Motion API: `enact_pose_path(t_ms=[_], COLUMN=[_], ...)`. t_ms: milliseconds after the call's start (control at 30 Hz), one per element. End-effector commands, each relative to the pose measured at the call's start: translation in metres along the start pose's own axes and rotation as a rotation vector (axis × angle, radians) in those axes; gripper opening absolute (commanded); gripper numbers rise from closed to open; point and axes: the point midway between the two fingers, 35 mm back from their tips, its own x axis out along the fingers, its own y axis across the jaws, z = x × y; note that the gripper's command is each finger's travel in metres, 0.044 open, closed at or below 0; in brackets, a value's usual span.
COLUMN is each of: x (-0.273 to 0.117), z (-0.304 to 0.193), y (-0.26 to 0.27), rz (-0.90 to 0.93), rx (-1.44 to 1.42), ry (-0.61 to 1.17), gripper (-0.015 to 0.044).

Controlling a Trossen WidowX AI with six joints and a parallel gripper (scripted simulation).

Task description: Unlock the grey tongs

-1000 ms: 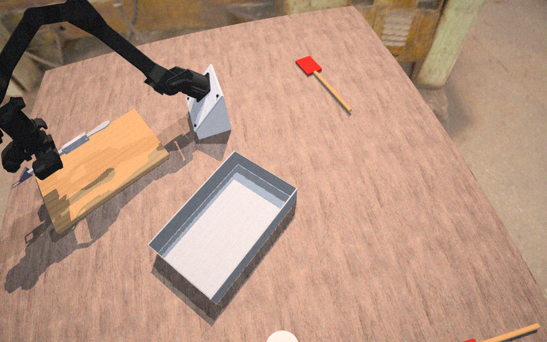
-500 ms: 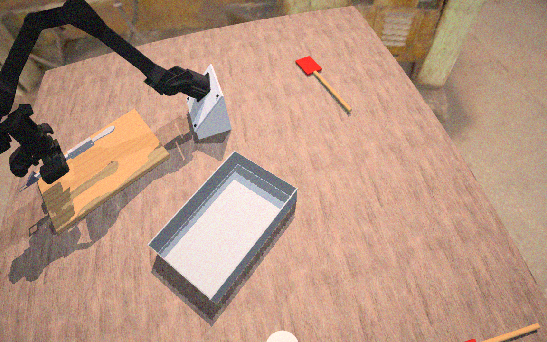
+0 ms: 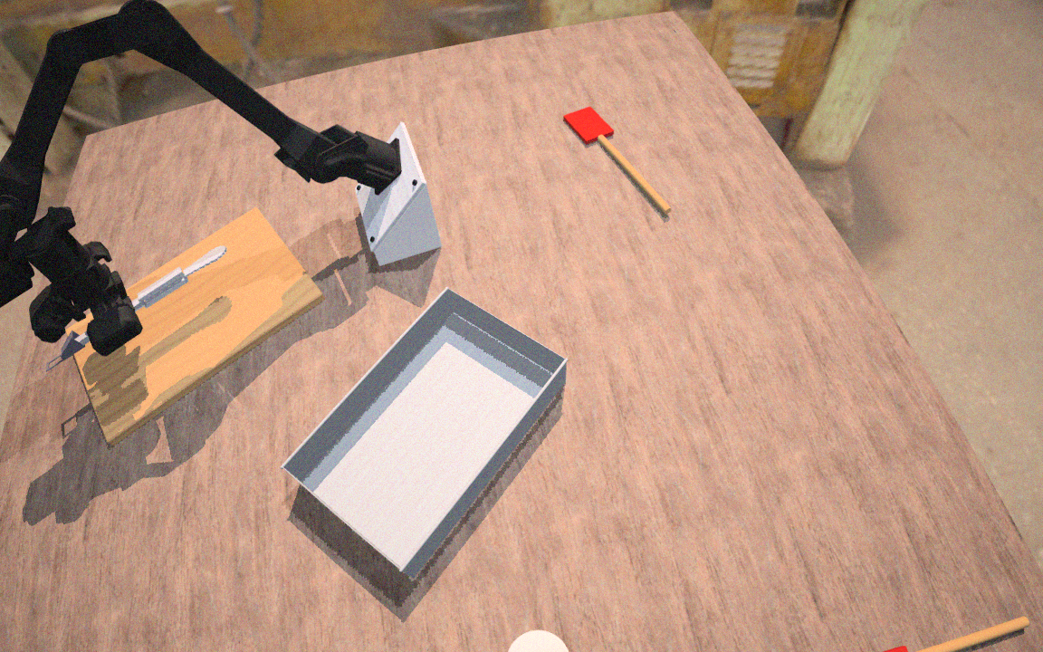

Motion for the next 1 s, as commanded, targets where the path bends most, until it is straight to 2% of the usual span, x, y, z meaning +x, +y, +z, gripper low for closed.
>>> enact_pose_path(t_ms=[0, 667, 833, 967], x=[0.0, 0.0, -0.002, -0.016], z=[0.0, 0.0, 0.001, 0.004], y=[0.0, 0.0, 0.005, 0.036], rz=[0.0, 0.0, 0.003, 0.024], rx=[0.0, 0.0, 0.003, 0.012], ry=[0.0, 0.0, 0.006, 0.036], gripper=[-0.0097, 0.0427, 0.044, 0.044])
